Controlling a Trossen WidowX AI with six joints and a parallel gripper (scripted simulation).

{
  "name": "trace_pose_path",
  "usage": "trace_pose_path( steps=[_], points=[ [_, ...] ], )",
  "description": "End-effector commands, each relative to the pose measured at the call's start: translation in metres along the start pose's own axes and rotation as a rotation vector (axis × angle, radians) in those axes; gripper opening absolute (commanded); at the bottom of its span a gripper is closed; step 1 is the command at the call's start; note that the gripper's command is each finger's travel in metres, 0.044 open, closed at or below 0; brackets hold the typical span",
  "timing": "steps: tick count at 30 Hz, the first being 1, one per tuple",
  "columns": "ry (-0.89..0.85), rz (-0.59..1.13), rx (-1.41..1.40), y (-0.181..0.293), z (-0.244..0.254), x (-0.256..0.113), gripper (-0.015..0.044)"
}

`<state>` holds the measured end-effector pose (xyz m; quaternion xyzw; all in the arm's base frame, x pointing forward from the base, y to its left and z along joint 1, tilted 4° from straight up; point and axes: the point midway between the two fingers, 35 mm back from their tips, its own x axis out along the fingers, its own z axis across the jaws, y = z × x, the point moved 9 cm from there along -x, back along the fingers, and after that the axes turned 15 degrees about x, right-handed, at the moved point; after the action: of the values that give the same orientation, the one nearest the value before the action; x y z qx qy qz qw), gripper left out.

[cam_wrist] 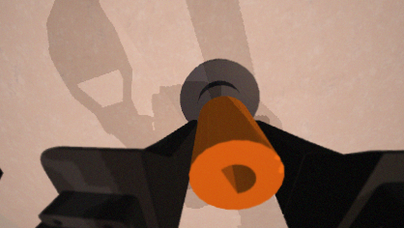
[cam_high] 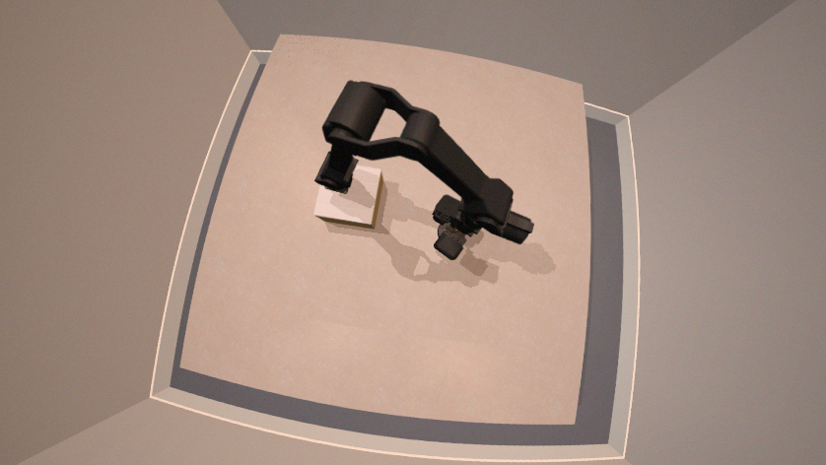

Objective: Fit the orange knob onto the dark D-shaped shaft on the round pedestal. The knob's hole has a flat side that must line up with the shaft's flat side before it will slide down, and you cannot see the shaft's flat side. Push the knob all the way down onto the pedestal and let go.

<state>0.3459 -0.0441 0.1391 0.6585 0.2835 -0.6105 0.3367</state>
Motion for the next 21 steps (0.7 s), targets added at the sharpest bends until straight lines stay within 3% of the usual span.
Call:
trace_pose_path(
  steps=[1,8,21],
  points=[
    [0.0,0.003,-0.006,-0.0018,0.0012,-0.0029,0.0],
    [0.0,0.003,0.124,-0.0033,0.0023,-0.0044,0.0],
    [0.002,0.003,1.007,-0.0026,0.002,-0.0057,0.0]
  ],
)
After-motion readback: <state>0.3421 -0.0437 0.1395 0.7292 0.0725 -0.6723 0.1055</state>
